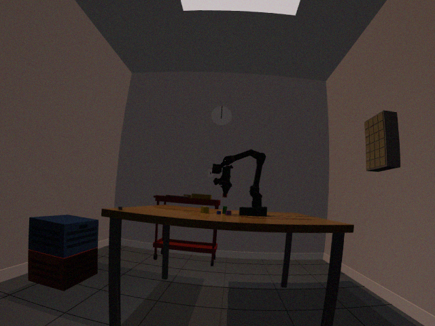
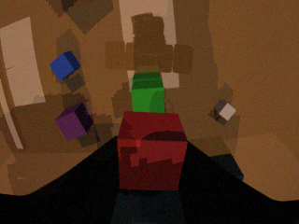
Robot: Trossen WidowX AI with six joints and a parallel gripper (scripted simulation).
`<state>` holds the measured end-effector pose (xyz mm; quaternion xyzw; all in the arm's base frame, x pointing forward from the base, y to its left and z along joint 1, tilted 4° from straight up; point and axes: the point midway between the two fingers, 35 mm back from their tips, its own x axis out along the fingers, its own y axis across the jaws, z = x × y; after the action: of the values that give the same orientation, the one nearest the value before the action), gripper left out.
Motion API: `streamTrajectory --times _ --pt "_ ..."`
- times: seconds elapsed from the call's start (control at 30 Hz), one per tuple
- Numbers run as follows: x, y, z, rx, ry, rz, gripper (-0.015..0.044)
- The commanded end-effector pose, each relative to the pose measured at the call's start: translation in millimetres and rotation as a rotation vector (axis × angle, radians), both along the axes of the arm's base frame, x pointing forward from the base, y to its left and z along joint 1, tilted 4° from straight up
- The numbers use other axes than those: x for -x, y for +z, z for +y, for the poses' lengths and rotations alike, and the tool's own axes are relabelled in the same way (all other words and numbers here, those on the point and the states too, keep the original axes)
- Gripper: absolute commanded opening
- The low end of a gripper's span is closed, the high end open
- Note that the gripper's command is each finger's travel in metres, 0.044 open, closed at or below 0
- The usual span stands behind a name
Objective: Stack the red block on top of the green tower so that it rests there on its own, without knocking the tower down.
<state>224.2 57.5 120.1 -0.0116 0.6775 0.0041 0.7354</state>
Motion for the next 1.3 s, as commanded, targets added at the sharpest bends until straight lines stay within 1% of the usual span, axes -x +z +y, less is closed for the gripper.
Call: streamTrajectory --times 0.0,0.07,0.27,0.5,0.73,1.27 --pt "9.3 -1.6 1.5 0.005 -0.006 -0.005 0.0000" --pt "8.5 -4.5 1.6 0.005 -0.006 -0.005 0.0000" --pt "2.8 -31.1 2.2 0.005 -0.006 -0.005 0.0000" --pt "2.2 -38.4 1.3 0.005 -0.006 -0.005 0.0000" --pt "0.4 -63.5 0.6 0.005 -0.006 -0.005 0.0000" --pt "0.4 -64.1 0.6 0.005 -0.006 -0.005 0.0000"
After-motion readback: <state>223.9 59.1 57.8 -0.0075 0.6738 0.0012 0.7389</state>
